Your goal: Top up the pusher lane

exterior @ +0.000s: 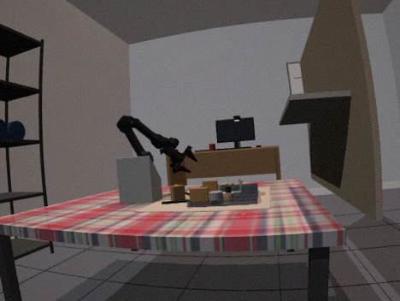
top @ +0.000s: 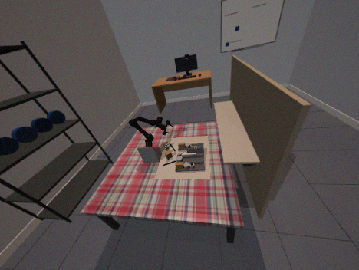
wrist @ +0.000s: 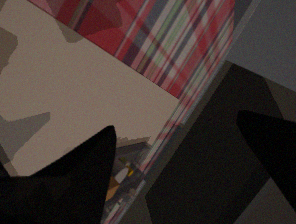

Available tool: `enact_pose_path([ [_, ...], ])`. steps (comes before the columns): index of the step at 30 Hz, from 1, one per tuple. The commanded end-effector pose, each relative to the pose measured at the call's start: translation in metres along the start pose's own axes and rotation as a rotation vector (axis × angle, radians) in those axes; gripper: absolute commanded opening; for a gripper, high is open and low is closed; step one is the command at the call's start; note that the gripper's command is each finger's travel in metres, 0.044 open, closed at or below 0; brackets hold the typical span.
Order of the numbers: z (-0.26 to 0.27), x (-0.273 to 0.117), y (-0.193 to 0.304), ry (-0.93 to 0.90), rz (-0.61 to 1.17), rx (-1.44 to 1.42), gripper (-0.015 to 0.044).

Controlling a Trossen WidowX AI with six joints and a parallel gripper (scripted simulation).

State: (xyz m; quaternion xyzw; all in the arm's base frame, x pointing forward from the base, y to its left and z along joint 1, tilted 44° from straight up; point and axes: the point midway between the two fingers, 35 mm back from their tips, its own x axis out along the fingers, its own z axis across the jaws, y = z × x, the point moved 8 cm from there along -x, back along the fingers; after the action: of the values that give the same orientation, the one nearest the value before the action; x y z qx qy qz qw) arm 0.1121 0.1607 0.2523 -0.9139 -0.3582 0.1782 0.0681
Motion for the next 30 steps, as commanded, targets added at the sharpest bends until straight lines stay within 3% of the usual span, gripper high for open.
enact_pose_path([
  [1, 0.001, 0.001, 0.001, -0.01, 0.003, 0.004, 0.0426],
  [8, 0.033, 0.025, 0.05, -0.392, 0.152, 0.284, 0.044],
  [17, 0.071, 0.015, 0.113, -0.829, 0.395, 1.036, 0.044],
  [24, 0.083, -0.012, 0.141, -0.96, 0.501, 1.731, 0.044],
  [30, 0.083, -0.014, 0.143, -0.964, 0.505, 1.79, 0.044],
])
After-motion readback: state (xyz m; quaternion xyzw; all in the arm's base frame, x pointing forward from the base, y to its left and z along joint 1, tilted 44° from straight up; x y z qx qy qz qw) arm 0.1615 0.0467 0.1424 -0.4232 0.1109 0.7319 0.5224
